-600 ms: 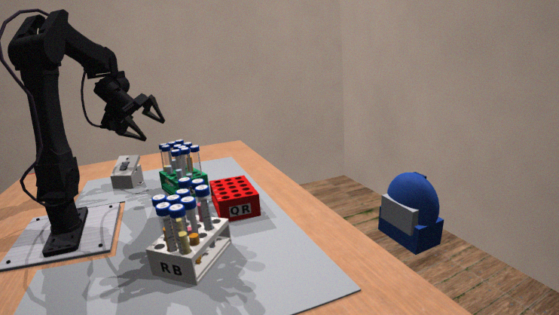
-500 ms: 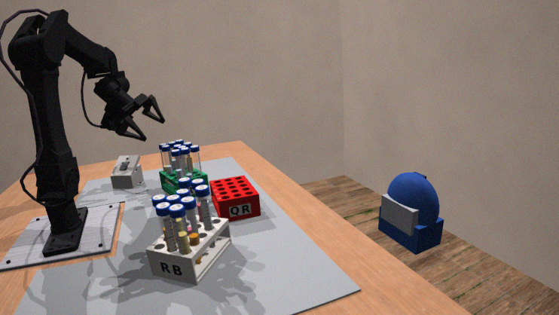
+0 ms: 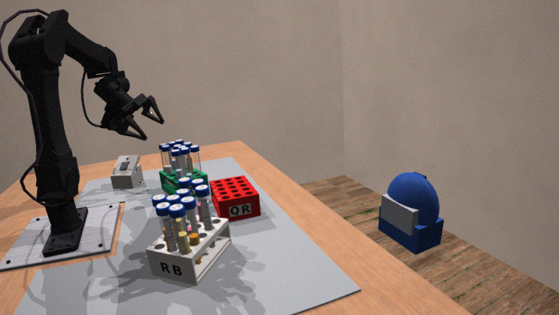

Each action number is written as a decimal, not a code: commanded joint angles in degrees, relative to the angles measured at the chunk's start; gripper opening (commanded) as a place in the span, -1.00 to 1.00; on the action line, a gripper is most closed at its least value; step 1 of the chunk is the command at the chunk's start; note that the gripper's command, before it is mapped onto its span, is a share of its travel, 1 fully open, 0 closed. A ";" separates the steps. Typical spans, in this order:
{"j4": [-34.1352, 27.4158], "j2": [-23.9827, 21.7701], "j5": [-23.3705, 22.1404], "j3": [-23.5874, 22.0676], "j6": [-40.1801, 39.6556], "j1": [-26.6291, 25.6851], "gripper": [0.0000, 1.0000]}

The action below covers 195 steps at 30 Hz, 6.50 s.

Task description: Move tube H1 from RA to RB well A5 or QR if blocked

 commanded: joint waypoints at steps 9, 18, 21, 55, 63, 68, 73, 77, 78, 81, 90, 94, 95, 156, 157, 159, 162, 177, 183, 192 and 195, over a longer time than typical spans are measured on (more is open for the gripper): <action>-11.29 -1.68 -2.98 12.55 4.81 -5.10 -0.40; -13.26 -0.85 -6.55 14.89 9.51 -11.92 -0.40; -13.82 -0.84 -8.28 15.57 11.87 -15.20 -0.40; -22.29 3.50 -25.94 25.52 40.93 -43.09 -0.40; -22.85 2.66 -30.52 26.93 47.25 -51.60 -0.40; -22.91 3.65 -32.32 27.14 50.42 -53.96 -0.40; -22.91 3.25 -35.11 27.16 54.74 -58.65 -0.40; -22.91 3.04 -37.40 27.22 58.49 -62.15 -0.40; -22.91 2.92 -37.95 27.16 59.07 -63.42 -0.40; -22.91 2.73 -39.65 27.12 61.47 -66.52 -0.40; -21.08 2.81 -43.69 22.41 69.28 -71.80 -0.40; -20.50 2.16 -44.08 24.14 69.48 -72.13 -0.40; -20.49 2.12 -44.12 24.09 69.49 -71.27 -0.40; -18.48 1.61 -43.23 21.72 39.08 -71.01 -0.40; -18.48 1.61 -43.21 21.72 37.22 -71.00 -0.40; -18.48 1.61 -43.17 21.72 33.48 -70.97 -0.40; -18.47 1.61 -43.17 21.72 27.83 -70.94 -0.40; -18.45 1.59 -43.28 21.69 2.97 -70.95 -0.40; -18.45 0.50 -44.05 18.17 4.02 -68.15 -0.40; -20.24 -1.08 -43.90 16.72 12.36 -60.51 -0.40; -20.23 -1.59 -44.09 17.15 15.79 -57.04 -0.40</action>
